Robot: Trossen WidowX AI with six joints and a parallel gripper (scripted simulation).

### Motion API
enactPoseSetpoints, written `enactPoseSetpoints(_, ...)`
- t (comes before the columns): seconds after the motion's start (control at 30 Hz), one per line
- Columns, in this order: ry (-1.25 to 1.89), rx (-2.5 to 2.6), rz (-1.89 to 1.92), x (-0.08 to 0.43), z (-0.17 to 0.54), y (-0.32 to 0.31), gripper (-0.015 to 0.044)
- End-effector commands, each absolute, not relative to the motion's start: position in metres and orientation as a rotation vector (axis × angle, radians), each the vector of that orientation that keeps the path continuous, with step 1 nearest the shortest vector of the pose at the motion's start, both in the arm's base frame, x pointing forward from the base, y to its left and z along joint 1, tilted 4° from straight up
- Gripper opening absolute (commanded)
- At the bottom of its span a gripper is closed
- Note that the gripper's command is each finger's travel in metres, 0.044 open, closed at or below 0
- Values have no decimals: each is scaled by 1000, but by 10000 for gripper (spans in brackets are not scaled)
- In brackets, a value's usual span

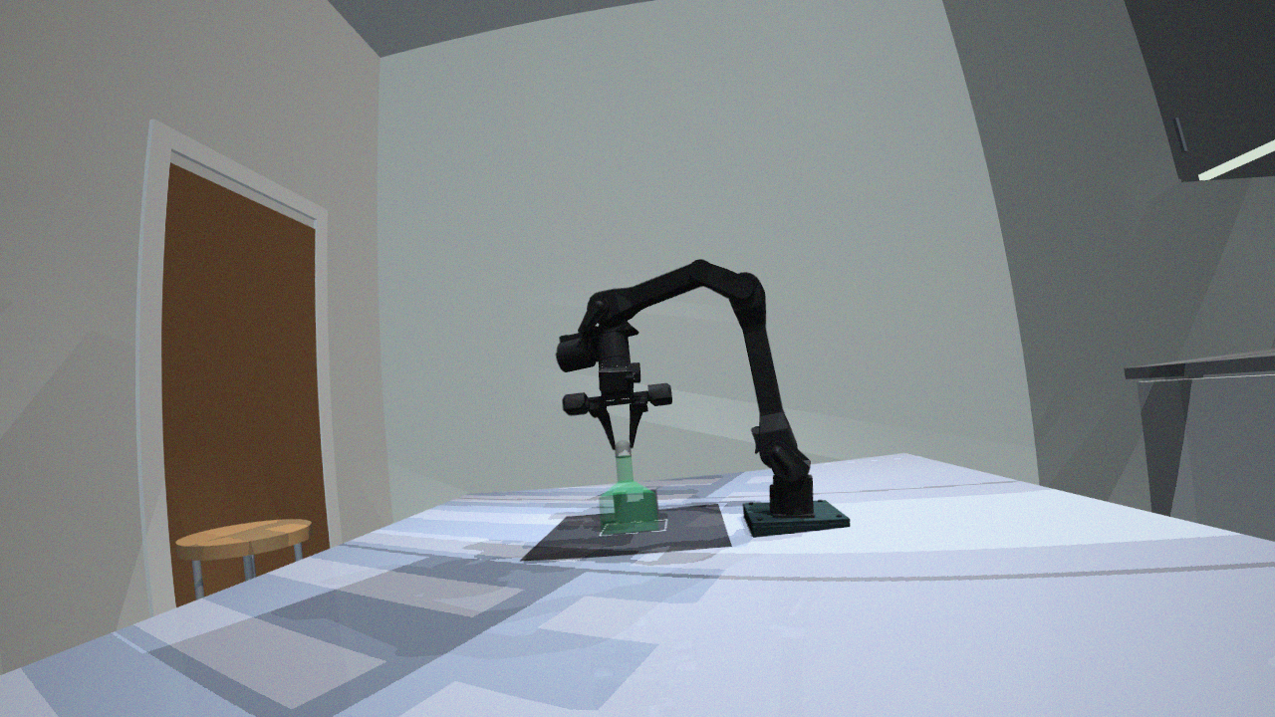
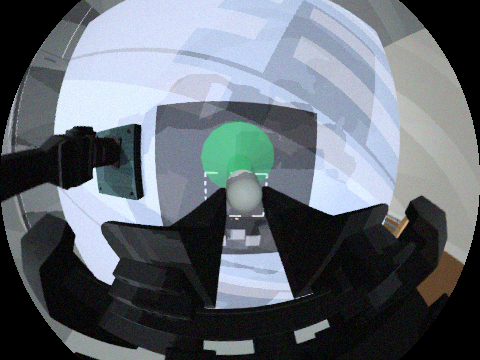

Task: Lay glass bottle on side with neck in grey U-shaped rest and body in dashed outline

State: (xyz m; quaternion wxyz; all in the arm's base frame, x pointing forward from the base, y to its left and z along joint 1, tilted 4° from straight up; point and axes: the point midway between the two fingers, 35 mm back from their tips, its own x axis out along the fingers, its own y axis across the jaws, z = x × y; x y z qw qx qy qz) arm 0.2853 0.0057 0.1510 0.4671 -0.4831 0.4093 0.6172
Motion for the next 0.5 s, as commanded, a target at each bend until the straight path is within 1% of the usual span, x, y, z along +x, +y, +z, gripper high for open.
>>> enactPoseSetpoints(0.0, 1014, -1193, 1507, 287, 151, -4, 102)
enactPoseSetpoints(0.47, 984, -1169, 1530, 288, 151, -13, 102)
